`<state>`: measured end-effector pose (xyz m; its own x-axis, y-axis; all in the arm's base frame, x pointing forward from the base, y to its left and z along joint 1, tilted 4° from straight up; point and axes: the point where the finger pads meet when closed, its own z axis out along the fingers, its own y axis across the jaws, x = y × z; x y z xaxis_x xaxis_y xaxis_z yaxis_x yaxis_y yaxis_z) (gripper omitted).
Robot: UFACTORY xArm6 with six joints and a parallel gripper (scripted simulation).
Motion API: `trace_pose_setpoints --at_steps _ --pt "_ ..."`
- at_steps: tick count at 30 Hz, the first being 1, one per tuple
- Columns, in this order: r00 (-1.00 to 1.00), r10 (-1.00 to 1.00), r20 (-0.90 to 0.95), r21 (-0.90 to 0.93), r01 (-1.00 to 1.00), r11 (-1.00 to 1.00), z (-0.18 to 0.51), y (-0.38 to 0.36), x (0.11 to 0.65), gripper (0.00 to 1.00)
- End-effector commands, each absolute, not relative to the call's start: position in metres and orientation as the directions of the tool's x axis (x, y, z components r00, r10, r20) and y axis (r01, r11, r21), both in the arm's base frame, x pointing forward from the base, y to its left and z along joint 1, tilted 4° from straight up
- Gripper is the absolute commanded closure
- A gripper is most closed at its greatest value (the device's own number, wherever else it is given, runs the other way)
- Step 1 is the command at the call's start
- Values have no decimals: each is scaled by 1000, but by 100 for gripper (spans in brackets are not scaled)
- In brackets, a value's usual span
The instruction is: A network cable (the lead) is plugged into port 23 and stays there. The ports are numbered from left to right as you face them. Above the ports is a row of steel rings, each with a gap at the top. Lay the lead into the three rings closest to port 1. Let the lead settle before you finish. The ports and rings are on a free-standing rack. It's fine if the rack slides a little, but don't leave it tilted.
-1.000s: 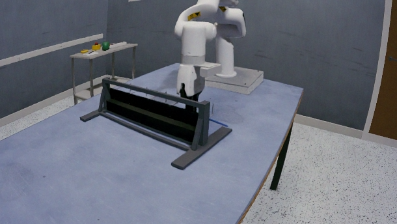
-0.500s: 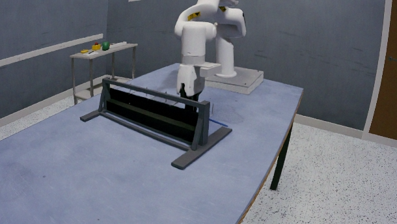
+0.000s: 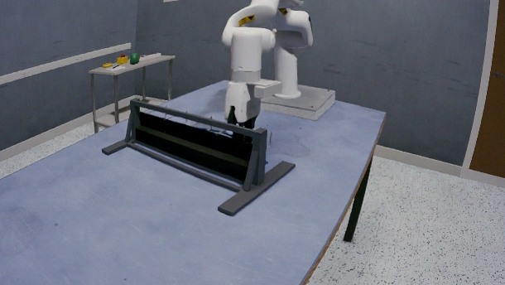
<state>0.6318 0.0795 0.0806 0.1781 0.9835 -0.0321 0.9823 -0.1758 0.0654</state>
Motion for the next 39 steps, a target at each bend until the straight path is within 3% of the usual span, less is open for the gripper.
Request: trace_pose_setpoints --at_steps 1,39 --pt "178 984 -30 71 982 -176 83 80 633 67" --pt "178 984 -30 71 982 -176 113 81 631 67"
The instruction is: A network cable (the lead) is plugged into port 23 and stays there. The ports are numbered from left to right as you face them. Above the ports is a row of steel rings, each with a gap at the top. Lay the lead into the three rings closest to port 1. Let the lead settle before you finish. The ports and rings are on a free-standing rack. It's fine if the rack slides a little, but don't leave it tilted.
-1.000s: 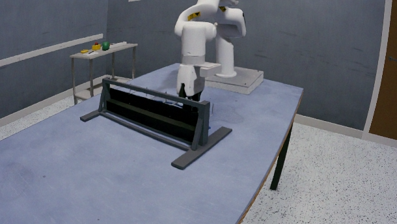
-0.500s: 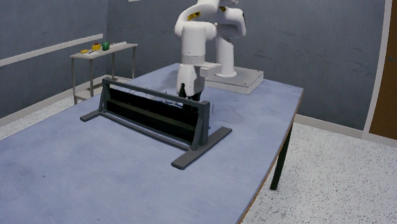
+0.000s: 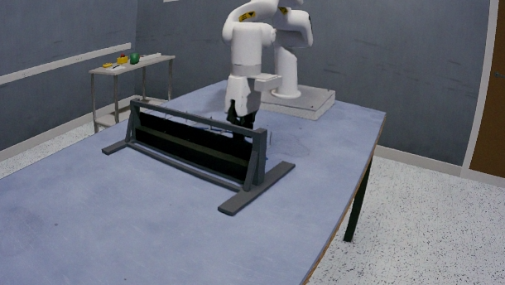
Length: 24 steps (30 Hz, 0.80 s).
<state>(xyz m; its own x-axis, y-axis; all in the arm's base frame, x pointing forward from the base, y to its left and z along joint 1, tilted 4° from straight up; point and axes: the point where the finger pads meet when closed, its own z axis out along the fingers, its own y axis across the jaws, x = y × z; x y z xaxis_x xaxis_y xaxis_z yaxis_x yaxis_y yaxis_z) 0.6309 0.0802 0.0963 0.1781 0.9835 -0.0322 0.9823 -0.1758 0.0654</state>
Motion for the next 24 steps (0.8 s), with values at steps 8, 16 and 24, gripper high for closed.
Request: trace_pose_setpoints --at_steps 8,16,24 --pt "178 984 -30 71 982 -176 132 82 630 67" --pt "178 984 -30 71 982 -176 153 83 629 67" --pt "178 984 -30 71 982 -176 160 83 628 67"
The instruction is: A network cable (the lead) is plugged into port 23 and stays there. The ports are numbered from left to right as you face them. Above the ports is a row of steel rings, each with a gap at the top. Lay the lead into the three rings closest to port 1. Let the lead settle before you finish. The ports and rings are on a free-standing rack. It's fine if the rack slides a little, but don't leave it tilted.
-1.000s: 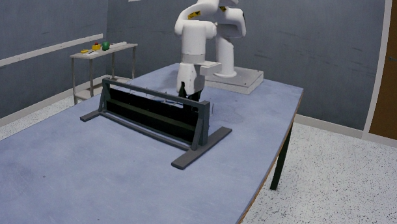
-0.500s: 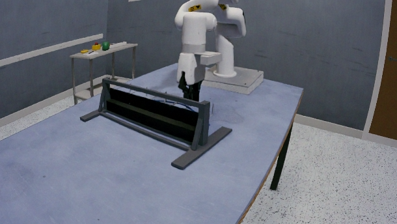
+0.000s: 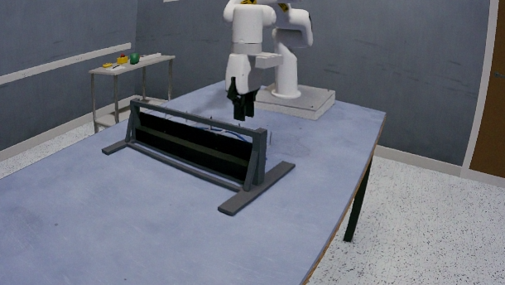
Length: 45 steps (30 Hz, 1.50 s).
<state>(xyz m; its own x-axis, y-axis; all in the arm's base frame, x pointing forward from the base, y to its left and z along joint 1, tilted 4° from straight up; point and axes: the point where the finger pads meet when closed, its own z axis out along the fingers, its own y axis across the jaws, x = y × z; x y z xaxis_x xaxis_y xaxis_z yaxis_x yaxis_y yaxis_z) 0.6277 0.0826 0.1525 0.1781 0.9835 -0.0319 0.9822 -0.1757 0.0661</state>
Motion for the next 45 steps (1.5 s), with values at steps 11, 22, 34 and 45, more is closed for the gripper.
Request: trace_pose_setpoints --at_steps 11,22,34,45 --pt "178 984 -30 71 982 -176 162 83 628 100" --pt "178 984 -30 71 982 -176 162 83 628 100" --pt "178 984 -30 71 982 -176 162 83 628 100" --pt "178 984 -30 71 982 -176 162 83 628 100"
